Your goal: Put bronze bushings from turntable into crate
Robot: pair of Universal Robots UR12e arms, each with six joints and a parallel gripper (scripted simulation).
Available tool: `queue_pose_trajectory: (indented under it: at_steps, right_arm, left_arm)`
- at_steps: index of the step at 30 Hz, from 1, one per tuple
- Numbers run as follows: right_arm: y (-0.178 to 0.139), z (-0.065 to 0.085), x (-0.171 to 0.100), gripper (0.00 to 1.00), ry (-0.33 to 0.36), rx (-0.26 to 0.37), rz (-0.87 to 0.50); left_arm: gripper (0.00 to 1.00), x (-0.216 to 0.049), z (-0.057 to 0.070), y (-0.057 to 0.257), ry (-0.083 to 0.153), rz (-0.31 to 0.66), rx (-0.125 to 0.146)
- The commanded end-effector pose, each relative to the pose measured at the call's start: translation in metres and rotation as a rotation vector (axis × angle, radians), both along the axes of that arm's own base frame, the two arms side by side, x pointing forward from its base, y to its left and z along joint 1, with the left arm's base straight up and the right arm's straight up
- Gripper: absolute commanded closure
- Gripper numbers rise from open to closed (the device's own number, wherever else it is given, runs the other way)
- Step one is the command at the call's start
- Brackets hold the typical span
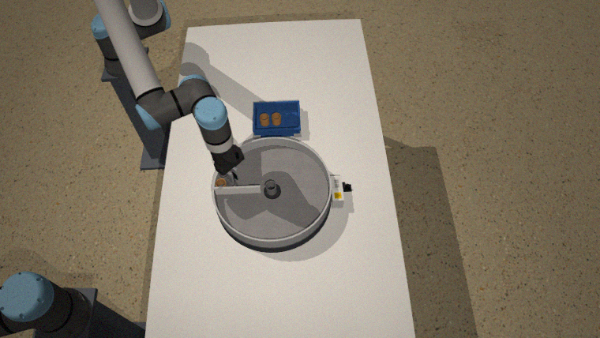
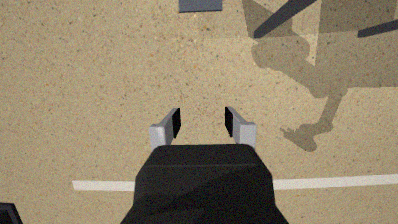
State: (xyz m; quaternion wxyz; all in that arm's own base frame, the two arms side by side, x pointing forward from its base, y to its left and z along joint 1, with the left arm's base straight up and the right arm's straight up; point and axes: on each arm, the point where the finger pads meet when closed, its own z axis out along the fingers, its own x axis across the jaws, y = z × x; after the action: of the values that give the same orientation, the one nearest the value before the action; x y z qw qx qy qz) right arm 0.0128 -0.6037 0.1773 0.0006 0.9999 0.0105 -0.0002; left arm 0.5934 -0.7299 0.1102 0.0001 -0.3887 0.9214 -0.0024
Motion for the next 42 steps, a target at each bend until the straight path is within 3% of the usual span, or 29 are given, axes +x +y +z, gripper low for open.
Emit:
queue_pose_trajectory:
  at_steps: [1, 7, 42]
  right_arm:
    - [-0.0002, -0.0003, 0.0006, 0.0, 0.0, 0.001, 0.001]
    - [-0.0002, -0.0003, 0.0006, 0.0, 0.0, 0.001, 0.001]
    - [-0.0002, -0.0003, 0.0006, 0.0, 0.0, 0.001, 0.001]
  left_arm:
    - [0.64, -0.0031, -0.0134, 0.001, 0.003, -0.001, 0.006]
    - [0.64, -0.0031, -0.0219, 0.0009, 0.003, -0.001, 0.006]
    - [0.64, -0.0022, -0.0196, -0.0006, 0.001, -0.001, 0.002]
